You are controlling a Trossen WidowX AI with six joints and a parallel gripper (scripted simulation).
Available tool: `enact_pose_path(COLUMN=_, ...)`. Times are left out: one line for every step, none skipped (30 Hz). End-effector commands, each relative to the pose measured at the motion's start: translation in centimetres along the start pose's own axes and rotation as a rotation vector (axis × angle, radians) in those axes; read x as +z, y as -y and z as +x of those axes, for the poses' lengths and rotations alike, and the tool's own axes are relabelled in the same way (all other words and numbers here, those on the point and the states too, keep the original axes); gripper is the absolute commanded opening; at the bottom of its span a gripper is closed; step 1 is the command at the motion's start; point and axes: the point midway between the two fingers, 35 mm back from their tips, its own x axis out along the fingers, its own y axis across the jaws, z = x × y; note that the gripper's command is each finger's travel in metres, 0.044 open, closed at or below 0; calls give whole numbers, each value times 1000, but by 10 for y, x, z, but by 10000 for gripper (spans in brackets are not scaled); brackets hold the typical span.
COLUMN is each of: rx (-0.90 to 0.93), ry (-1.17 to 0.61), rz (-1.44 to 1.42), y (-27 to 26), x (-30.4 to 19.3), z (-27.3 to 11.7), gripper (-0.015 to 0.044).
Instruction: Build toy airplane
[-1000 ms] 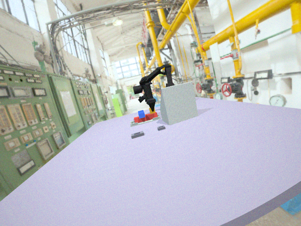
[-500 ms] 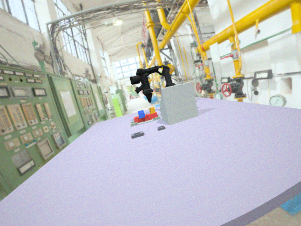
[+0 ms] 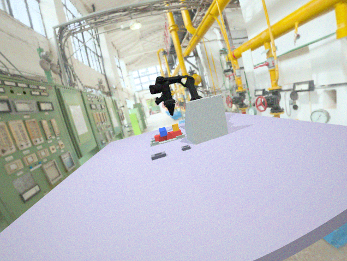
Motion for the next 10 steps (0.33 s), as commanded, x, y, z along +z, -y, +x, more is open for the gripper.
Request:
enact_pose_path(rx=1, ry=-5, rz=1, y=-1, x=0, z=0, gripper=260)
enact_pose_path(rx=1, ry=-5, rz=1, y=0, x=0, z=0, gripper=260)
enact_pose_path(rx=1, ry=-5, rz=1, y=0, x=0, z=0, gripper=260)
enact_pose_path(rx=1, ry=-5, rz=1, y=0, x=0, z=0, gripper=260)
enact_pose_path(rx=1, ry=-5, rz=1, y=0, x=0, z=0, gripper=260)
enact_pose_path(rx=1, ry=-5, rz=1, y=0, x=0, z=0, gripper=260)
enact_pose_path(rx=1, ry=-5, rz=1, y=0, x=0, z=0, gripper=260)
enact_pose_path(rx=1, ry=-5, rz=1, y=0, x=0, z=0, gripper=260)
enact_pose_path(rx=1, ry=-5, rz=1, y=0, x=0, z=0, gripper=260)
enact_pose_path(rx=1, ry=-5, rz=1, y=0, x=0, z=0, gripper=260)
